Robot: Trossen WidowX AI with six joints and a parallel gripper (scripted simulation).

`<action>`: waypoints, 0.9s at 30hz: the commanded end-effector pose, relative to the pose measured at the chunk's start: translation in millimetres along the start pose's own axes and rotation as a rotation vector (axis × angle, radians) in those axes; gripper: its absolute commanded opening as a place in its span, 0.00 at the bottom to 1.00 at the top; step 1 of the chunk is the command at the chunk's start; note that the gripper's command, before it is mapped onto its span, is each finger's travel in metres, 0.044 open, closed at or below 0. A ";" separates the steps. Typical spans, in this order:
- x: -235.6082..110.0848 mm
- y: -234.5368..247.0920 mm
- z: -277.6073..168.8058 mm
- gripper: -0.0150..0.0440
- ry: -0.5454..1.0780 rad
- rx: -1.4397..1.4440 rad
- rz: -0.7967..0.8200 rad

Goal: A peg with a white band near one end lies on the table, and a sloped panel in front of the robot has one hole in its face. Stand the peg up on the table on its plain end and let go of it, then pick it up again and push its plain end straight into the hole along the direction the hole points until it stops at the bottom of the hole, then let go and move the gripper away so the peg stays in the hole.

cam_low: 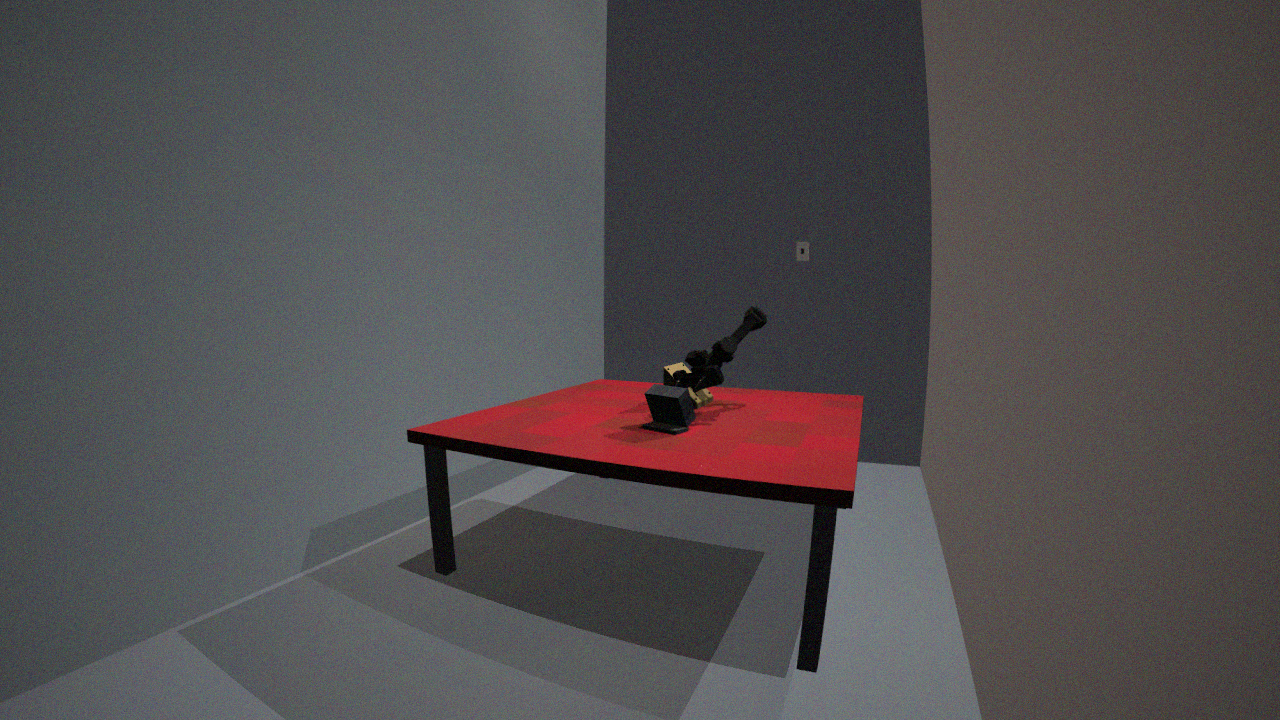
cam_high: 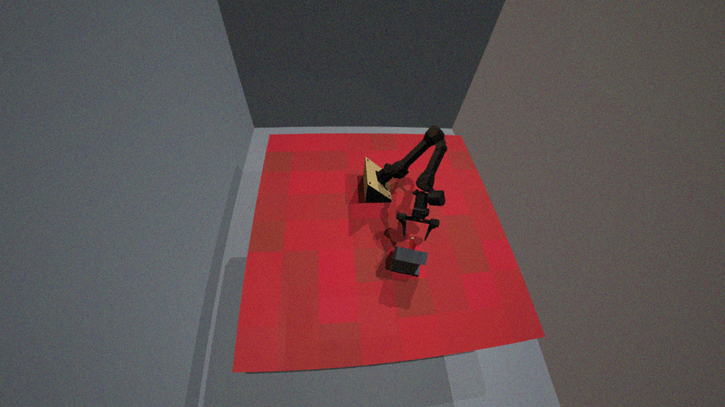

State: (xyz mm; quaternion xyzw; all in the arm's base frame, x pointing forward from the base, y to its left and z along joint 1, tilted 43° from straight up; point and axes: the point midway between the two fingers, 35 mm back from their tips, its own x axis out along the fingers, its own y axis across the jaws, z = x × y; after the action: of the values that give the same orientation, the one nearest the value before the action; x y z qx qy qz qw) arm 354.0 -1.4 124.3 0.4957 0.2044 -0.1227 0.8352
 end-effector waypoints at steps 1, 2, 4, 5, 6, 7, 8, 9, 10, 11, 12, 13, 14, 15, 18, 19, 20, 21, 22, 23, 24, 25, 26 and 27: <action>-4.6 -1.0 -0.2 1.00 -0.001 0.001 -0.003; -5.4 -0.8 -0.1 1.00 -0.001 0.001 -0.003; -7.1 -0.6 0.0 1.00 -0.001 0.001 -0.003; -8.0 -0.4 0.1 1.00 -0.002 0.001 -0.003; -8.8 -0.3 0.1 1.00 -0.002 0.001 -0.002; -9.7 -0.2 0.2 1.00 -0.002 0.001 -0.002; -10.5 -0.1 0.2 1.00 -0.002 0.001 -0.002; -11.4 0.0 0.3 1.00 -0.002 0.001 -0.002; -12.3 0.1 0.3 1.00 -0.002 0.001 -0.002; -13.1 0.3 0.4 1.00 -0.002 0.001 -0.002; -14.0 0.4 0.4 1.00 -0.002 0.001 -0.002; -14.8 0.5 0.5 1.00 -0.002 0.001 -0.002; -15.7 0.6 0.5 1.00 -0.003 0.001 -0.001; -16.5 0.7 0.6 1.00 -0.003 0.001 -0.001; -19.1 1.0 0.7 1.00 -0.003 0.001 -0.001; -19.9 1.1 0.7 1.00 -0.003 0.001 -0.001; -20.8 1.2 0.8 1.00 -0.003 0.001 -0.001; -21.7 1.3 0.8 1.00 -0.003 0.001 -0.001; -22.5 1.4 0.9 1.00 -0.003 0.001 -0.001; -23.4 1.5 0.9 1.00 -0.003 0.001 0.000; -24.2 1.6 0.9 1.00 -0.004 0.001 0.000; -25.0 1.7 1.0 1.00 -0.004 0.001 0.000; -25.9 1.8 1.0 1.00 -0.004 0.001 0.000; -26.7 1.9 1.0 1.00 -0.004 0.001 0.000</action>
State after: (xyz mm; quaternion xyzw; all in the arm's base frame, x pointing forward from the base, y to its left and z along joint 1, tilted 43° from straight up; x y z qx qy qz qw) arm 334.8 -0.9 137.8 0.4955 0.2032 -0.1216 0.8357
